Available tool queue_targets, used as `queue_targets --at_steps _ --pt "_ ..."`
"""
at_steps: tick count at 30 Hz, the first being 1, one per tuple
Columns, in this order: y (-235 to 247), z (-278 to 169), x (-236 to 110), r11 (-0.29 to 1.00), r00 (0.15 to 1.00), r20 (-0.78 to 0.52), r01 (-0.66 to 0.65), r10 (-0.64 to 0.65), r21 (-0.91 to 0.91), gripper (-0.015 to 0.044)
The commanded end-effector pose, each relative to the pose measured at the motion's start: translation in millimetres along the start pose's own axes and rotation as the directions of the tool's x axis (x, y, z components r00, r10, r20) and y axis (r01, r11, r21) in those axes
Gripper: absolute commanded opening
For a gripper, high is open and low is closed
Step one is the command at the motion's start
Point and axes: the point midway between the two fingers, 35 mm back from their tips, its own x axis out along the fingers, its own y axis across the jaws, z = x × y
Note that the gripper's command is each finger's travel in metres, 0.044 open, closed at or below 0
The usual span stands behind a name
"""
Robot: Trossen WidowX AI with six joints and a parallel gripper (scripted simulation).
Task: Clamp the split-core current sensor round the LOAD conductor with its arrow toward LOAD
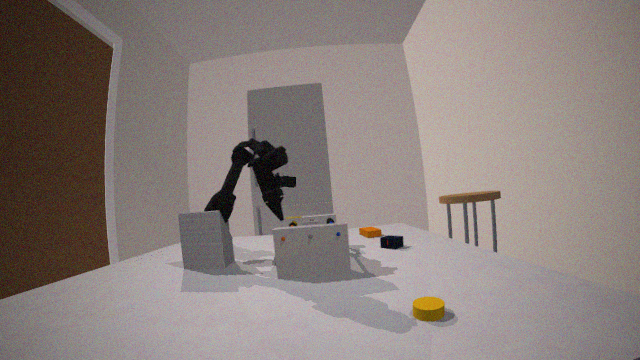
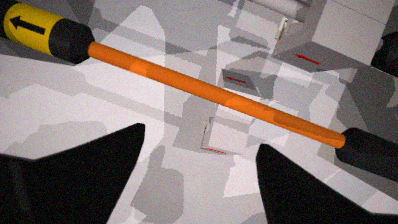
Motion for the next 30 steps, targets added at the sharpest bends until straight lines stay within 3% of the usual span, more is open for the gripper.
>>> queue_targets --at_steps 1,30 --pt "-25 -23 16 0.996 0.999 -0.034 0.027 -0.024 0.086 0.0292" --pt "-28 -23 54 0.996 0.999 -0.034 0.03 -0.027 0.086 0.0292"
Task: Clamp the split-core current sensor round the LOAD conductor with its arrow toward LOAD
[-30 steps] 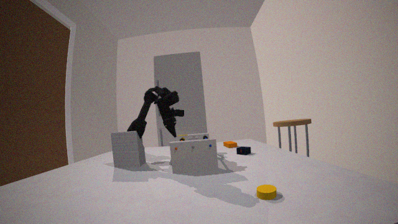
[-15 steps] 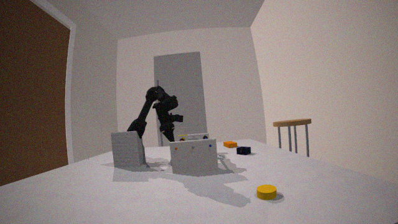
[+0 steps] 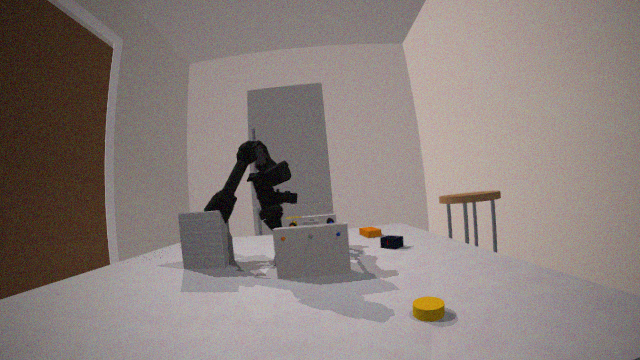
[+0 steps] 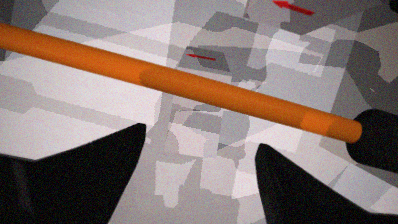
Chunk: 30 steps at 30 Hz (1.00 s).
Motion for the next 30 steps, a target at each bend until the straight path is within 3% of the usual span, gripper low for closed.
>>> queue_targets --at_steps 1,15,20,30 --pt "2 -2 7 1.0 1.0 -0.002 -0.009 0.009 0.008 0.0292" --pt "4 -3 27 1.0 1.0 -0.001 -0.015 0.015 0.008 0.0292" --pt "3 -1 24 1.0 1.0 0.001 -0.006 0.006 -0.001 0.0161" --pt "3 -1 24 1.0 1.0 0.001 -0.006 0.006 -0.001 0.0094"
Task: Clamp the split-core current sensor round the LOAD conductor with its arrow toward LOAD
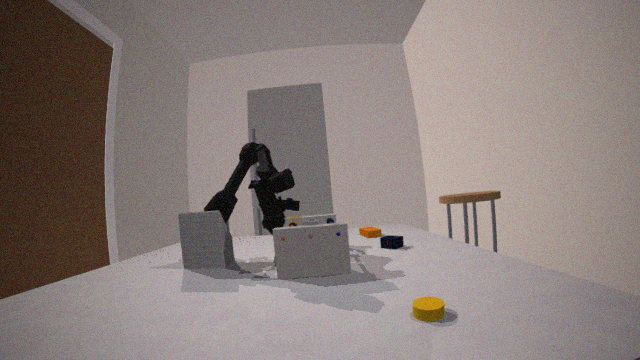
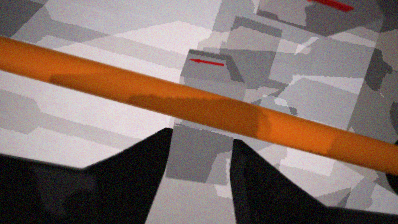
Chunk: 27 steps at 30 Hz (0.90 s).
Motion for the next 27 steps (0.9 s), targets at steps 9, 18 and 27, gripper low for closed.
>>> queue_targets --at_steps 9,18,27 --pt "1 -3 -3 1.0 1.0 -0.001 -0.008 0.008 0.006 0.0" --pt "5 -50 -16 1.0 1.0 -0.004 -0.005 0.005 0.008 0.0" --pt "7 -59 -16 1.0 1.0 -0.003 -0.007 0.007 0.008 0.0"
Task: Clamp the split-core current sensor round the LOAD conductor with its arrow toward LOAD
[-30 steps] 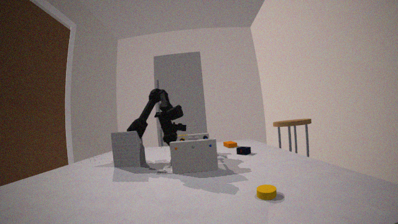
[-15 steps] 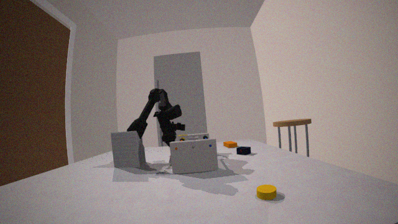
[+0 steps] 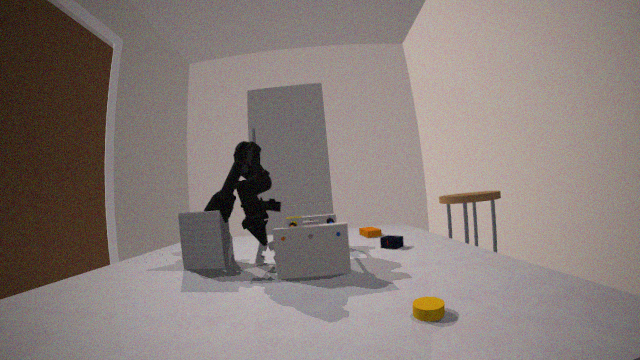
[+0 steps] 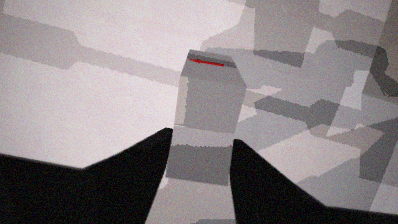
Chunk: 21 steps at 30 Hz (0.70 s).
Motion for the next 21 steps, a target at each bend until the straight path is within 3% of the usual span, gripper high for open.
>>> queue_targets --at_steps 1,3,14,21 --pt "0 -3 2 1.0 1.0 -0.003 0.002 -0.002 -0.003 0.0" --pt "0 -4 4 1.0 1.0 -0.003 0.002 -0.002 -0.003 0.0" --pt "0 -1 1 1.0 1.0 0.001 0.003 -0.003 -0.007 0.0289" --pt "-2 0 -14 1.0 1.0 -0.001 0.009 -0.009 -0.005 0.0292"
